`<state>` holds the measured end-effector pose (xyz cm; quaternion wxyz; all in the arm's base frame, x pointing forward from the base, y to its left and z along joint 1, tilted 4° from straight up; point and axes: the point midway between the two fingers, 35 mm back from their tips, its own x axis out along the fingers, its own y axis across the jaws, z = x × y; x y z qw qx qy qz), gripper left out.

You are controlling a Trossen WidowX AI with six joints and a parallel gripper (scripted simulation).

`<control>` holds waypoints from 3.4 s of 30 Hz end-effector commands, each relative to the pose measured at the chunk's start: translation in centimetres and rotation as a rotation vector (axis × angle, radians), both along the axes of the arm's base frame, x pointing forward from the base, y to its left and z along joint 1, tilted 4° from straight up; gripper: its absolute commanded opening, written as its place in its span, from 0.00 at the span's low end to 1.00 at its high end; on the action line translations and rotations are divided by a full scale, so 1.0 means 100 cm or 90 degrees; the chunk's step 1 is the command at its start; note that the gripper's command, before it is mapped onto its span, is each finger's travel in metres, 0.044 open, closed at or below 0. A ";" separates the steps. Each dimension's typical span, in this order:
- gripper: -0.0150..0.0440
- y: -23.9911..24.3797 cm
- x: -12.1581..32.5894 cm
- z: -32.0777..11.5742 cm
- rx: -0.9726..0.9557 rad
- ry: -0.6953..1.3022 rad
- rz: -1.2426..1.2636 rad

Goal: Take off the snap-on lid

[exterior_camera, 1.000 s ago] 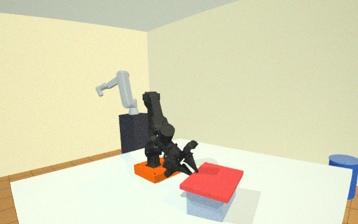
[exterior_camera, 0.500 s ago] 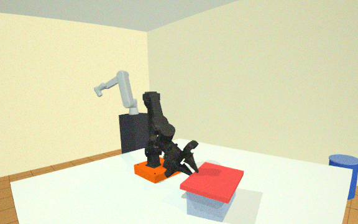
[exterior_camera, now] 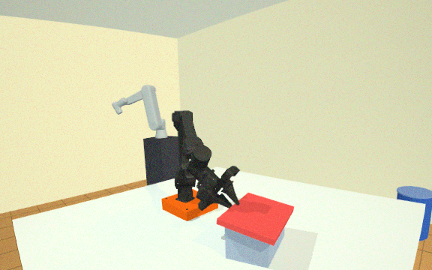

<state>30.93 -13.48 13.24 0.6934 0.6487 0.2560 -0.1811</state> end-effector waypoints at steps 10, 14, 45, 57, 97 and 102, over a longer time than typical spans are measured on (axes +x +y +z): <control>0.25 0.000 0.004 0.024 -0.007 -0.011 -0.001; 0.25 0.001 0.005 0.029 -0.007 -0.011 -0.001; 0.25 0.005 0.025 0.072 -0.006 -0.013 -0.001; 0.25 0.006 0.033 0.089 -0.006 -0.013 -0.001; 0.25 0.020 0.026 0.114 -0.006 -0.013 -0.001; 0.25 0.030 0.024 0.114 -0.005 -0.013 -0.001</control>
